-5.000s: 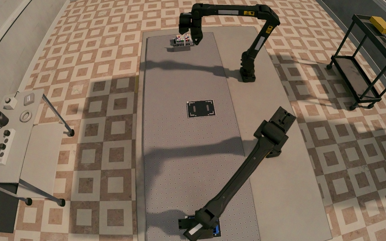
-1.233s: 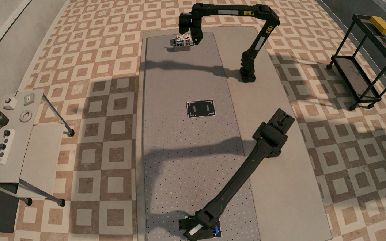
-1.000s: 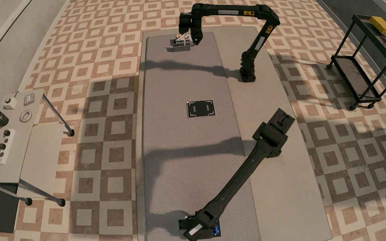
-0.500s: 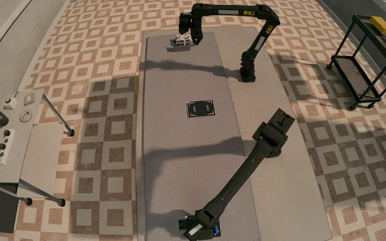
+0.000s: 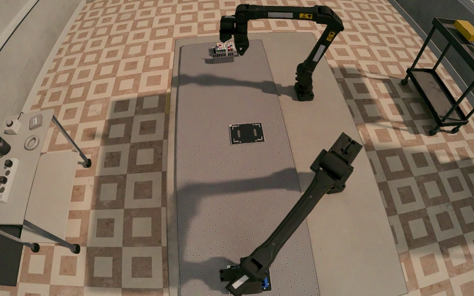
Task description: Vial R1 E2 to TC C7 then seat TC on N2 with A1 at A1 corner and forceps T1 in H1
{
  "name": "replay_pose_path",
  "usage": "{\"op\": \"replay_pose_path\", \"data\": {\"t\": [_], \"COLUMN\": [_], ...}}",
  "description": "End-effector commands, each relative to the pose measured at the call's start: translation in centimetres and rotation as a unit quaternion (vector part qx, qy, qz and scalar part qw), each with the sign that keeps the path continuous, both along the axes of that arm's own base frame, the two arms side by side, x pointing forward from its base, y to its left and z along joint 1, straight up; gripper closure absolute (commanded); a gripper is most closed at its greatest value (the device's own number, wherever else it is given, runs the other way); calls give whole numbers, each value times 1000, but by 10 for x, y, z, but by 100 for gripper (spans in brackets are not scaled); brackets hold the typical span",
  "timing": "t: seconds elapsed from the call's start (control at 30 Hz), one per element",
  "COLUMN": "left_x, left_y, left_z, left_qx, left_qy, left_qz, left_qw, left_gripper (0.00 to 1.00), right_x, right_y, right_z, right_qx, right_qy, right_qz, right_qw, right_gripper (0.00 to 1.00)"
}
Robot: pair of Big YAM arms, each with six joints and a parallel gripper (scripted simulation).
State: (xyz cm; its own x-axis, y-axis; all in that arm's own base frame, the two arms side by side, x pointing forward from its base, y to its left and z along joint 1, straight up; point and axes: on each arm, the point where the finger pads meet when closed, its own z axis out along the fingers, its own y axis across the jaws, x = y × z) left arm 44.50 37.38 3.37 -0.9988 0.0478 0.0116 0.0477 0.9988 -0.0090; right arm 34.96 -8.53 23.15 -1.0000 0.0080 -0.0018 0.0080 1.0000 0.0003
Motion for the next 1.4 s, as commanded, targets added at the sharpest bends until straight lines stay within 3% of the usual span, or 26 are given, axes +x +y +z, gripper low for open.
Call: {"op": "replay_pose_path", "data": {"t": [0.0, 0.63, 0.73, 0.87, 1.1, 1.13, 1.37], "left_x": [24, 22, 22, 22, 23, 8, 3], "left_y": [12, 11, 11, 10, 12, -5, -22], "left_z": [49, 78, 72, 86, 76, 66, 73], "left_qx": [28, 28, 24, 28, 26, 13, 15], "left_qy": [-36, -36, -32, -37, -33, -18, -21], "left_qz": [0, 0, 0, 0, 0, 9, 9], "left_qw": [999, 999, 999, 999, 999, 1000, 1000], "left_gripper": [0, 0, 0, 0, 0, 0, 0], "right_x": [8, 8, 8, 8, 8, 8, 8], "right_y": [-2, -2, -2, -2, -2, -2, -2], "right_z": [13, 13, 13, 13, 13, 13, 13], "right_qx": [-4, -4, -4, -4, -4, -4, -4], "right_qy": [-17, -17, -17, -17, -17, -17, -17], "right_qz": [-3, -3, -3, -3, -3, -3, -3], "right_qw": [1000, 1000, 1000, 1000, 1000, 1000, 1000], "right_gripper": [76, 76, 76, 76, 76, 76, 76]}}
